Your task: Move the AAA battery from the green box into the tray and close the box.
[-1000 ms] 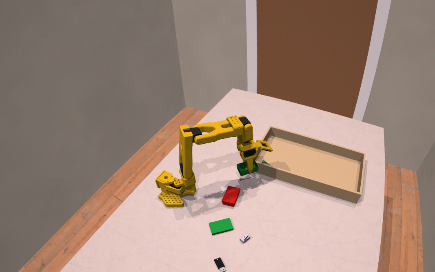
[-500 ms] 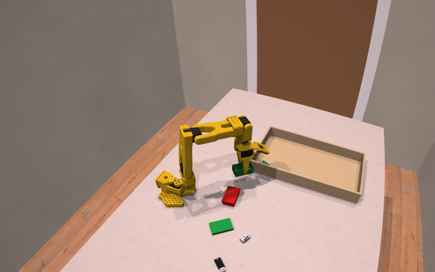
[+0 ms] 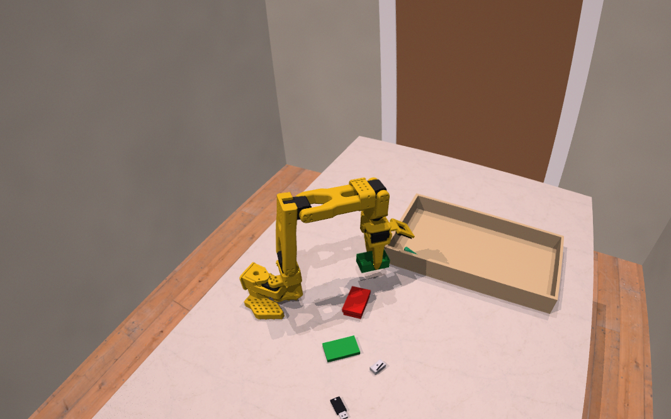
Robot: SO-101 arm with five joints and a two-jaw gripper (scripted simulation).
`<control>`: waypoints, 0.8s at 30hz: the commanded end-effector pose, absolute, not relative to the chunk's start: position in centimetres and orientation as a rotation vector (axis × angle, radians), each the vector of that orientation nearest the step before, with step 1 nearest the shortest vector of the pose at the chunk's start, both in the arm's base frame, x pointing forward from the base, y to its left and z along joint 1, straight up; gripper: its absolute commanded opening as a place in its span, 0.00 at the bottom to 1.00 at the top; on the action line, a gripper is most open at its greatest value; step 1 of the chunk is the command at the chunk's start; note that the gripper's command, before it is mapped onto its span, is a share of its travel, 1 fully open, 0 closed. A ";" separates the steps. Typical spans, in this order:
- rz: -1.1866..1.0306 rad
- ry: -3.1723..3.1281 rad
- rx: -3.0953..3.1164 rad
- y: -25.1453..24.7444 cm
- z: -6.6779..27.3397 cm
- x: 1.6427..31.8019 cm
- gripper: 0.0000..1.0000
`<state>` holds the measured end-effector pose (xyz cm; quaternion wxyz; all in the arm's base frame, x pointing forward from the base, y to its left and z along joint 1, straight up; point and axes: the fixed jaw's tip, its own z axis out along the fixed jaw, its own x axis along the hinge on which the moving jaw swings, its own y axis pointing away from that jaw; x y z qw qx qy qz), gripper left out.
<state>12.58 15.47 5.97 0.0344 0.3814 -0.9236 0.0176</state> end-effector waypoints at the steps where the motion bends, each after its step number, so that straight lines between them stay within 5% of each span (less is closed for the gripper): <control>1: 0.000 -2.902 1.202 16.2 7.3 12.9 0.20; 24: 0.000 -2.902 1.202 16.0 7.3 13.1 0.20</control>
